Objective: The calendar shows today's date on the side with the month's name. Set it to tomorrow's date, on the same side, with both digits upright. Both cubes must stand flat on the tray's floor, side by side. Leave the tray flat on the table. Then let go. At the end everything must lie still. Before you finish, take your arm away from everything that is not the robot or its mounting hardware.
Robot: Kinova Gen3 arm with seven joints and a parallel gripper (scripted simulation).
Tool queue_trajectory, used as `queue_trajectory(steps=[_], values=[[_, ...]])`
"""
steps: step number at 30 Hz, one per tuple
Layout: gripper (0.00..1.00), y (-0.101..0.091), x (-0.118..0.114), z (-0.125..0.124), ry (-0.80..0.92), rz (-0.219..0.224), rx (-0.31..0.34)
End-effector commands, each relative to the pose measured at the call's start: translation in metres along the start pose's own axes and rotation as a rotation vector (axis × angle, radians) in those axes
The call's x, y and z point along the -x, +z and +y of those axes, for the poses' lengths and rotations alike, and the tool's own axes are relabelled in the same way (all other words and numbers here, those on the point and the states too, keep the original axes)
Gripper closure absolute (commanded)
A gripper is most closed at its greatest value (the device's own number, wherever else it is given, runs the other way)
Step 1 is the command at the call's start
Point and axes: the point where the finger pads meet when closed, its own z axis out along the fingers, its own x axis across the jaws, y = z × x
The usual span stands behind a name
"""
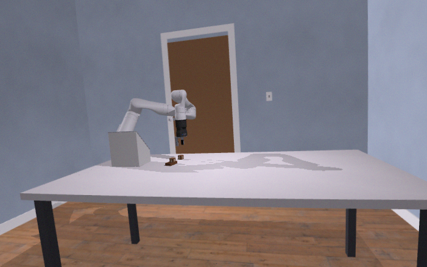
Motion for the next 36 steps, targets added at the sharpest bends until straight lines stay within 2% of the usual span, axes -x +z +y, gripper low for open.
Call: queue_trajectory(steps=[1,19,28,36], values=[[0.0,-0.0006,-0.0001,0.0004,0.0,0.001,0.001],[0.0,-0.0002,0.0003,-0.0004,-0.055,0.0,0.002],[0.0,0.0007,0.0012,-0.0018,-0.173,0.0,0.002],[0.0,0.0022,0.0027,-0.0037,-0.39,0.0,0.002]])
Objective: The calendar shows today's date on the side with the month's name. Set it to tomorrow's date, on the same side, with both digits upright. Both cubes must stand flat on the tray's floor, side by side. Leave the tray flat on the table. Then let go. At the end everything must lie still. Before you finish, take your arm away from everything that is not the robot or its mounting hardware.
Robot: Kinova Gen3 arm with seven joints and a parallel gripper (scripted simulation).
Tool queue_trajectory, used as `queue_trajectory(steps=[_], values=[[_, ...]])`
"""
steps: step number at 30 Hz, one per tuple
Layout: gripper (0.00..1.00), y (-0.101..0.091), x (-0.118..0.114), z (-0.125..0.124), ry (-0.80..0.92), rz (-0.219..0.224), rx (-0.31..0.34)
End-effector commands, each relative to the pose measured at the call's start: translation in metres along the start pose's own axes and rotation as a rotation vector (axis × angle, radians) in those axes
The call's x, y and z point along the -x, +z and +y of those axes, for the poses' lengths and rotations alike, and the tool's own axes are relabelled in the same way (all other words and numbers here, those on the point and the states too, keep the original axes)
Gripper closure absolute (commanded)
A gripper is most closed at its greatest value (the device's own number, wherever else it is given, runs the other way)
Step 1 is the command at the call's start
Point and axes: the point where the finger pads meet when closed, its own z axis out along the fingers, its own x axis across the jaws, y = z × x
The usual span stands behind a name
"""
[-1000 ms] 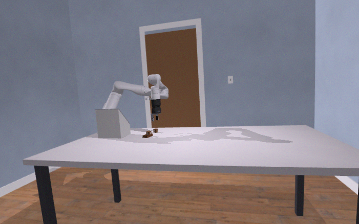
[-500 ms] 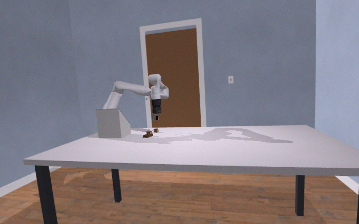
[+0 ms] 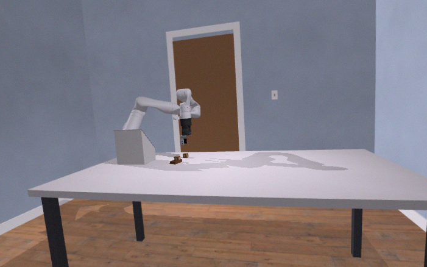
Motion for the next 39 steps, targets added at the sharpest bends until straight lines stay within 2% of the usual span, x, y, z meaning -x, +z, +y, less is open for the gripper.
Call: queue_trajectory(steps=[1,7,9,24,26,39], values=[[0.0,0.0003,-0.0016,-0.0004,-0.064,0.001,0.001],[0.0,0.0018,-0.0008,-0.0014,-0.274,0.001,0.001],[0.0,0.0018,-0.0008,-0.0014,-0.274,0.001,0.001],[0.0,0.0055,-0.0008,0.0003,-0.815,0.001,0.001],[0.0,0.0055,-0.0008,0.0003,-0.815,0.001,0.001],[0.0,0.0076,-0.0028,0.0034,-1.122,0.001,0.001]])
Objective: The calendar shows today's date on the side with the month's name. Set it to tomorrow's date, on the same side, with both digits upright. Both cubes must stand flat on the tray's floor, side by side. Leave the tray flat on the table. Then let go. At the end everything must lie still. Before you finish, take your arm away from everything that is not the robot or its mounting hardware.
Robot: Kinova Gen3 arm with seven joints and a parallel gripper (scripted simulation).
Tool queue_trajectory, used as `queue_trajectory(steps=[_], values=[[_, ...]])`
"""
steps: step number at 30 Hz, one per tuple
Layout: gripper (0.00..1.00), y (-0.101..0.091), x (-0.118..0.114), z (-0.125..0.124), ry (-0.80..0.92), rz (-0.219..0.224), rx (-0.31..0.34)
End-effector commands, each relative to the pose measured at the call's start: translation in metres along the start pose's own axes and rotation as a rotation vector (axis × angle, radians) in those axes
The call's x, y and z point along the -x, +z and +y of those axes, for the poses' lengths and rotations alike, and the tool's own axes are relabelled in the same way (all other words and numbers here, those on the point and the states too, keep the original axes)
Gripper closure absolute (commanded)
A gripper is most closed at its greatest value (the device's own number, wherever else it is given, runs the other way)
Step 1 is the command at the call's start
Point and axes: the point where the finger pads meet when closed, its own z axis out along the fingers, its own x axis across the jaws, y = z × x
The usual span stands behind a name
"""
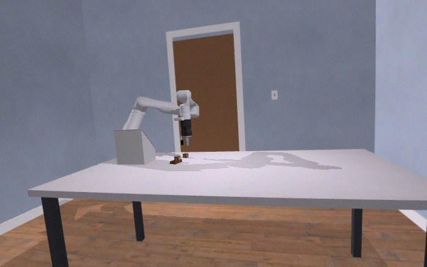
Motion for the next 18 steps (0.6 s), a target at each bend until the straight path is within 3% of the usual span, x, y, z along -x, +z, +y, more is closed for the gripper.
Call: queue_trajectory(steps=[1,17,18], values=[[0.0,0.0001,-0.0003,0.0017,-0.031,0.0,0.001],[0.0,0.0005,0.0001,0.0027,-0.098,0.0,0.002],[0.13,0.0005,0.0001,0.0027,-0.098,0.0,0.002]])
